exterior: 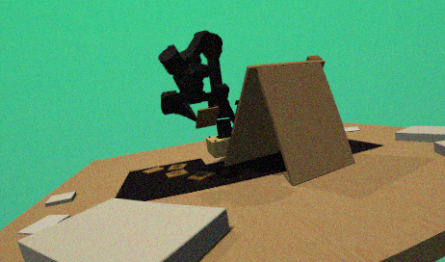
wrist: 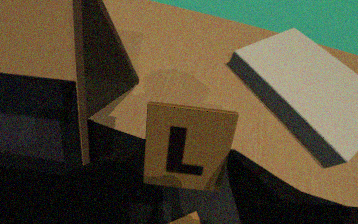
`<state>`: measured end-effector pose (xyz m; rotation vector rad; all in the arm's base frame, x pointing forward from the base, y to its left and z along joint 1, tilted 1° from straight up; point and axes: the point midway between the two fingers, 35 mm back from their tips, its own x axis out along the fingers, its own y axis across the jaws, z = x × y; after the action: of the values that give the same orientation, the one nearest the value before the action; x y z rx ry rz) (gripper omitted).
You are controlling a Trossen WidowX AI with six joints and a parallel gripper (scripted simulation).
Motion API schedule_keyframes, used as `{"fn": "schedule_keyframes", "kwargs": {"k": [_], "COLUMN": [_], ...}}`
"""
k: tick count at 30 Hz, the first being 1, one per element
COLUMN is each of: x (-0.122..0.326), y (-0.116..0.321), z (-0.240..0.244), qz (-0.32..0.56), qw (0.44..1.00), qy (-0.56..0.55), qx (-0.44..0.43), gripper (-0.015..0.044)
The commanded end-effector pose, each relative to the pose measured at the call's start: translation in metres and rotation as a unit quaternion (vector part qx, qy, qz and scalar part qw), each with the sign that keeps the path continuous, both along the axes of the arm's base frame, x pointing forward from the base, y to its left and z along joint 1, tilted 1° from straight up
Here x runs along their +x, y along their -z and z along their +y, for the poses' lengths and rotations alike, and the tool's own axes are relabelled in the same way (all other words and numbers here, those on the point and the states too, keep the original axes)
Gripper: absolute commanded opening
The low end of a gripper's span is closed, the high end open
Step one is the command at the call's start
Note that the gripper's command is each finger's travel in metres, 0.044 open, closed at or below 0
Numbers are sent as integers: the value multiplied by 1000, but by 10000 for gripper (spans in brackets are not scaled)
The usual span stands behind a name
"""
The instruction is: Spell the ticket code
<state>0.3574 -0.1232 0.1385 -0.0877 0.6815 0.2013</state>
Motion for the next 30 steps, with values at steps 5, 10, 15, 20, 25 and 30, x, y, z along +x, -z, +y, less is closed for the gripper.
{"fn": "schedule_keyframes", "kwargs": {"k": [5,10,15,20,25,30], "x": [-1,-2,-2,-2,-3,-3], "y": [1,0,0,0,0,0], "z": [5,7,10,12,15,17], "qz": [1,1,1,1,1,1], "qw": [1000,1000,1000,1000,1000,1000], "qy": [2,2,2,2,2,2], "qx": [1,1,1,1,1,1], "gripper": [0,0,0,0,0,0]}}
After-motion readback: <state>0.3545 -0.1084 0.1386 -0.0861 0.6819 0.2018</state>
